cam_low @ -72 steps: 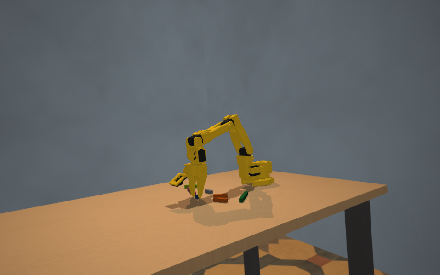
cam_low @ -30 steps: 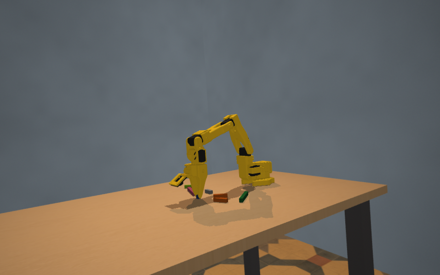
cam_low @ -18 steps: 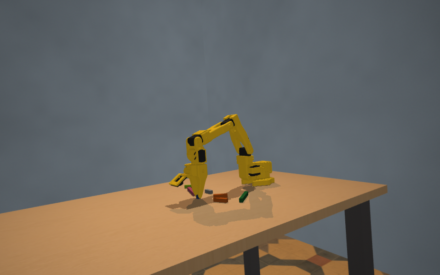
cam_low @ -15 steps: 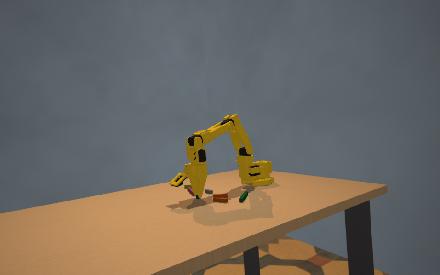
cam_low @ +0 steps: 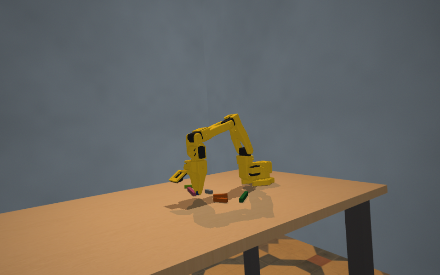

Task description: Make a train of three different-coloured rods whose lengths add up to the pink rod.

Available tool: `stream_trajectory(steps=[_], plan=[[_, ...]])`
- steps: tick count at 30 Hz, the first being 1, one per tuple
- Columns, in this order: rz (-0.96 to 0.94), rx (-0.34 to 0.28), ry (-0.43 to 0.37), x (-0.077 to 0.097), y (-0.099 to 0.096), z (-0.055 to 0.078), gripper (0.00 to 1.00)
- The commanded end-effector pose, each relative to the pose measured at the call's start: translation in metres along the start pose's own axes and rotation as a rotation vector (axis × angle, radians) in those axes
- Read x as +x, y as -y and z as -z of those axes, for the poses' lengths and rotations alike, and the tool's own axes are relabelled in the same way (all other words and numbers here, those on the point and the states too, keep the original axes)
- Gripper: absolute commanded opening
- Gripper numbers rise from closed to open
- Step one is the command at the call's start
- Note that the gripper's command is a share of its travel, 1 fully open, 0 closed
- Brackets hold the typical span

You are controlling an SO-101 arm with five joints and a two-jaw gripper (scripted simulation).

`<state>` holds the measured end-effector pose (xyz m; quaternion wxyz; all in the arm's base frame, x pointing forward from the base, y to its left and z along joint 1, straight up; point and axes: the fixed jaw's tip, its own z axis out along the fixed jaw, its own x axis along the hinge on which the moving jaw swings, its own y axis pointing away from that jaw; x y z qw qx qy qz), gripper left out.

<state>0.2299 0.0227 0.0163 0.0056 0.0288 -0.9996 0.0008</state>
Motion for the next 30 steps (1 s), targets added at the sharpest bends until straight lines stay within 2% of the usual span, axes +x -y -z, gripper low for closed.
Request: stream_trajectory(steps=[1, 8, 30], plan=[[-0.002, -0.001, 0.08, -0.011, 0.002, 0.024, 0.0], [-0.002, -0.001, 0.08, -0.01, 0.003, 0.037, 0.0], [0.02, 0.002, 0.08, -0.007, 0.009, 0.041, 0.0]])
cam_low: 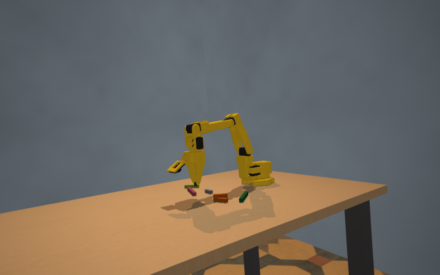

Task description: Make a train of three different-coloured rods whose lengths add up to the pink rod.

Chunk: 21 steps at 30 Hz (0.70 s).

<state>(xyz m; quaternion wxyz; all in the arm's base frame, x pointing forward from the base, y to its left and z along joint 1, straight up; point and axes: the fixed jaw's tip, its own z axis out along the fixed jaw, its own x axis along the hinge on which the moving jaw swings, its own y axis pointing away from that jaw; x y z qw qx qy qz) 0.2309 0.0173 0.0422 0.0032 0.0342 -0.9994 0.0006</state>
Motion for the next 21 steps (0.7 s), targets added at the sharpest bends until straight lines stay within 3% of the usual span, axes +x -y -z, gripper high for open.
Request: stream_trajectory(steps=[1, 14, 21], plan=[[0.015, 0.003, 0.075, -0.006, 0.005, 0.015, 0.0], [0.136, 0.017, 0.073, 0.007, 0.036, 0.015, 0.0], [0.263, 0.03, 0.068, 0.025, 0.064, 0.015, 0.0]])
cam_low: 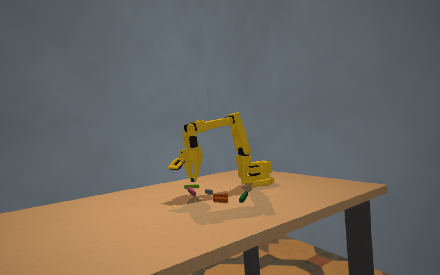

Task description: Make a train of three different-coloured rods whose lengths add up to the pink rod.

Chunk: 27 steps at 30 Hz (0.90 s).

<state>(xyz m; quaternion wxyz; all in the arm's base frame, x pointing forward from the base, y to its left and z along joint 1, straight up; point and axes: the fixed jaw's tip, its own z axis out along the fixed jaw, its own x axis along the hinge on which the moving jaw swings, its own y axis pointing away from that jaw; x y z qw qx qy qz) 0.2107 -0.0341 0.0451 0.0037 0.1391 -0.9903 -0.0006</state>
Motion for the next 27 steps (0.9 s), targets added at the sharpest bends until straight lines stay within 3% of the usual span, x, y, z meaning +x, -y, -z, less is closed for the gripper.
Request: stream_trajectory(steps=[1, 8, 10, 22, 27], plan=[[0.072, 0.041, 0.064, 0.008, 0.017, 0.012, 0.0], [0.221, 0.054, 0.053, 0.039, 0.039, 0.01, 0.0], [0.221, 0.054, 0.053, 0.039, 0.039, 0.01, 0.0], [0.462, 0.069, 0.03, 0.094, 0.059, 0.005, 0.0], [0.51, 0.071, 0.025, 0.105, 0.061, 0.004, 0.0]])
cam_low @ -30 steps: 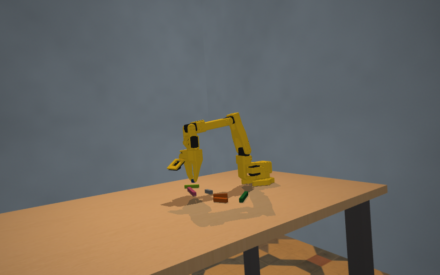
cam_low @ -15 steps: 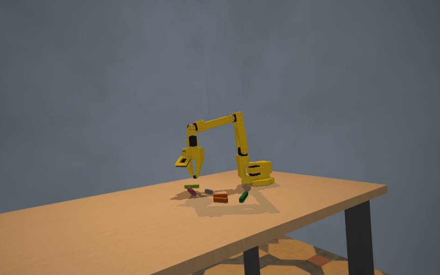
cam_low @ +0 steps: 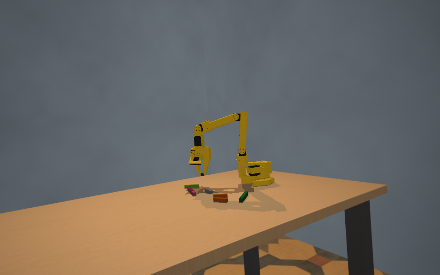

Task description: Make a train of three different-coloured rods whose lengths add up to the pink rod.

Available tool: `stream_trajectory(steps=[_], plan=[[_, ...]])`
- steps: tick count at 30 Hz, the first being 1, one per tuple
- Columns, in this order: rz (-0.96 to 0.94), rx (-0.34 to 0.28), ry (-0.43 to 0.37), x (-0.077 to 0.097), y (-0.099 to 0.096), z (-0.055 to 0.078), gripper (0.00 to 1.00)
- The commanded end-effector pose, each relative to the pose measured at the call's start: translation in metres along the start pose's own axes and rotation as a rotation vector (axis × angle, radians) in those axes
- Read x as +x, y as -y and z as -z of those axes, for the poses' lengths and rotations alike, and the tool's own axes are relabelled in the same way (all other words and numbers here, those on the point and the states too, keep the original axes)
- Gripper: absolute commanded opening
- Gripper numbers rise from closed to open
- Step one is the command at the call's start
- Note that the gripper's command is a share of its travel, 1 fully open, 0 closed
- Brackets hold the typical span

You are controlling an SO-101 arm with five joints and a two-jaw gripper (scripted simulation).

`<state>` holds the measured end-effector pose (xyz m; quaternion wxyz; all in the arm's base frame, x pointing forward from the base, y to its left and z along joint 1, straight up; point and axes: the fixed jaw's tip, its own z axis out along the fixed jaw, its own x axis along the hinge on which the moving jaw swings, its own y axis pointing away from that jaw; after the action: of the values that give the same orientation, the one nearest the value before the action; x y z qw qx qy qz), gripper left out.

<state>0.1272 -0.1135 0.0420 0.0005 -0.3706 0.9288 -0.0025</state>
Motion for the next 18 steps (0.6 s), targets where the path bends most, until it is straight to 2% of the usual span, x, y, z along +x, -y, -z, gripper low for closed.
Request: stream_trajectory(steps=[1, 9, 18], plan=[[0.045, 0.064, 0.002, 0.009, 0.004, 0.007, 0.0], [0.13, 0.063, -0.007, 0.026, -0.003, 0.005, 0.0], [0.16, 0.063, -0.011, 0.032, -0.006, 0.004, 0.0]])
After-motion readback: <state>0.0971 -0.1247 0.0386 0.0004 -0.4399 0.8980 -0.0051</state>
